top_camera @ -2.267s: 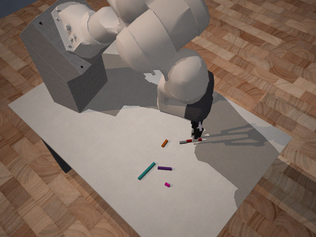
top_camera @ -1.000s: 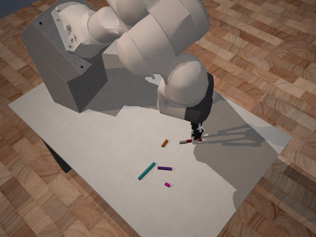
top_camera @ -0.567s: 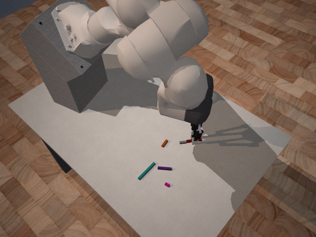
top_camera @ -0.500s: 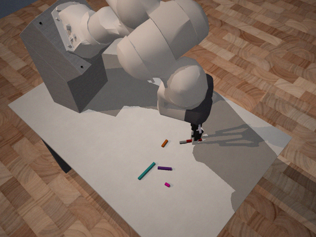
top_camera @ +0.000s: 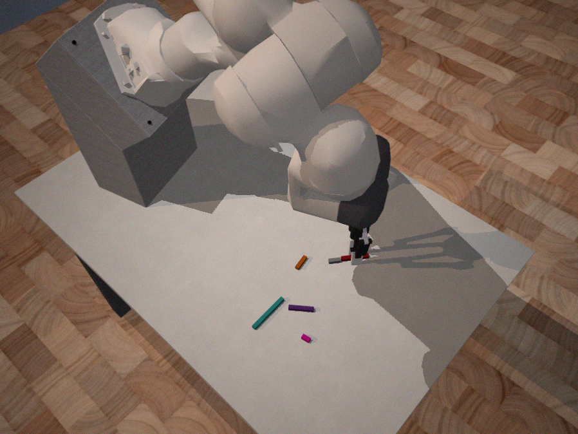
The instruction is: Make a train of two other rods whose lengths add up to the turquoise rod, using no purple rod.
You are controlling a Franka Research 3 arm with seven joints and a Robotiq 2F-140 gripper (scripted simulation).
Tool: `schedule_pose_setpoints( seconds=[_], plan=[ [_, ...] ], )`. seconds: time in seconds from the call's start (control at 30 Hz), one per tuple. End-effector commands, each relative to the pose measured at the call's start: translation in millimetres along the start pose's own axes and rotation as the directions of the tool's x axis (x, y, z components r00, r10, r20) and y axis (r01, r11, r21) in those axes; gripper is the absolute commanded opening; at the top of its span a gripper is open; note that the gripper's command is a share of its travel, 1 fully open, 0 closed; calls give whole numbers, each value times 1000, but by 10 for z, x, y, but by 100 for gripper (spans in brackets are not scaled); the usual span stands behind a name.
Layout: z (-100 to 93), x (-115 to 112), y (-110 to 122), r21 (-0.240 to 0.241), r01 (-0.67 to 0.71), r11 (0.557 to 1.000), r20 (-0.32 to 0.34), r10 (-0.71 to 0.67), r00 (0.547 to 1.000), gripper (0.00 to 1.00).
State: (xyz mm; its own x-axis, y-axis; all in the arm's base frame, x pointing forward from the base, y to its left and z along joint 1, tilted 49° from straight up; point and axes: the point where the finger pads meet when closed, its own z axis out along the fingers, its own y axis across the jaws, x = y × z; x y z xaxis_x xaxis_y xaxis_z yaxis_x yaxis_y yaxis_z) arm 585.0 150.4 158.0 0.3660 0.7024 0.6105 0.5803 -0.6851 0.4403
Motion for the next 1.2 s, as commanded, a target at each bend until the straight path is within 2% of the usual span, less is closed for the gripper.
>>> schedule_pose_setpoints(
  seconds=[0.0,0.57,0.6,1.17],
  plan=[
    [8,-4,12,-2,-4,1000,0,4,1000,15],
    [8,-4,12,-2,-4,1000,0,4,1000,15],
    [8,-4,12,-2,-4,1000,0,4,1000,3],
    [8,-4,12,-2,-4,1000,0,4,1000,3]
  ],
)
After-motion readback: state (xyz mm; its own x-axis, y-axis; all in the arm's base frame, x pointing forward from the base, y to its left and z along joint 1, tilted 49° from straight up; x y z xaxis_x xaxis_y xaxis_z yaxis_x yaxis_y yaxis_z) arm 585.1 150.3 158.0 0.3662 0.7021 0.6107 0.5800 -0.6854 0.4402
